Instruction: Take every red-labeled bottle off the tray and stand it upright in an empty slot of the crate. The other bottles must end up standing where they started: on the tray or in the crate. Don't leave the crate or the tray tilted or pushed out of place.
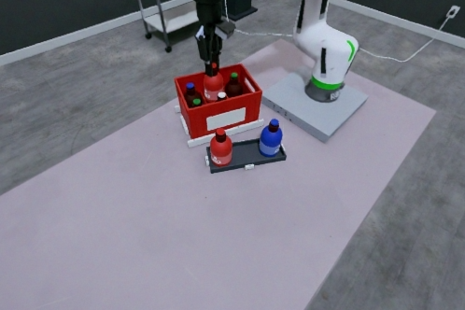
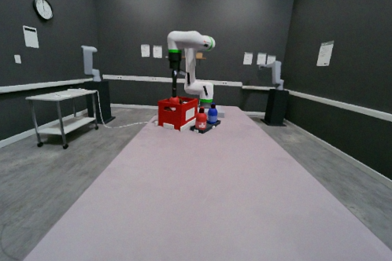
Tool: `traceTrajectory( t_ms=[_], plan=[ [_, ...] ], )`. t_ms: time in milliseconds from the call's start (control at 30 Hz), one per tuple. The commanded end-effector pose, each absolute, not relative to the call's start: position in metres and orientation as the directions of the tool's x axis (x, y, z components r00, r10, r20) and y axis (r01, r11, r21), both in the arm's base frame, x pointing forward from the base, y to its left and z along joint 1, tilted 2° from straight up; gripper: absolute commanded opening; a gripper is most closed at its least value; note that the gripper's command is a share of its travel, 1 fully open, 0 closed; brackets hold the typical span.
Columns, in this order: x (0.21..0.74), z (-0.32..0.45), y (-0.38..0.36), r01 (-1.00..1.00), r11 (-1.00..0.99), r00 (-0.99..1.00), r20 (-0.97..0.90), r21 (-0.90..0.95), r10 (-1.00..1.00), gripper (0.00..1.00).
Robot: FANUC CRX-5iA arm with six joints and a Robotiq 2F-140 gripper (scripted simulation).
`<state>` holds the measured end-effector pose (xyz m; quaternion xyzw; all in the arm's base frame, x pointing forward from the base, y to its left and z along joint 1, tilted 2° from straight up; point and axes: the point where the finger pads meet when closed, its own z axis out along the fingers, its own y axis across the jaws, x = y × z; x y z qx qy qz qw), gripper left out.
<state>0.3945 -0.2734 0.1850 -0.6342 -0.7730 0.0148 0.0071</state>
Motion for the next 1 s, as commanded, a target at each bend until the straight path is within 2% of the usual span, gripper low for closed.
traceTrajectory(
  t_ms=[0,967],
  plan=[
    [0.395,0.182,-0.274,0.980,0.195,-0.196,-0.009,-0.031,0.981,0.10],
    [0.394,0.158,-0.274,0.980,0.195,-0.196,-0.009,-0.031,0.981,0.10]
  ],
)
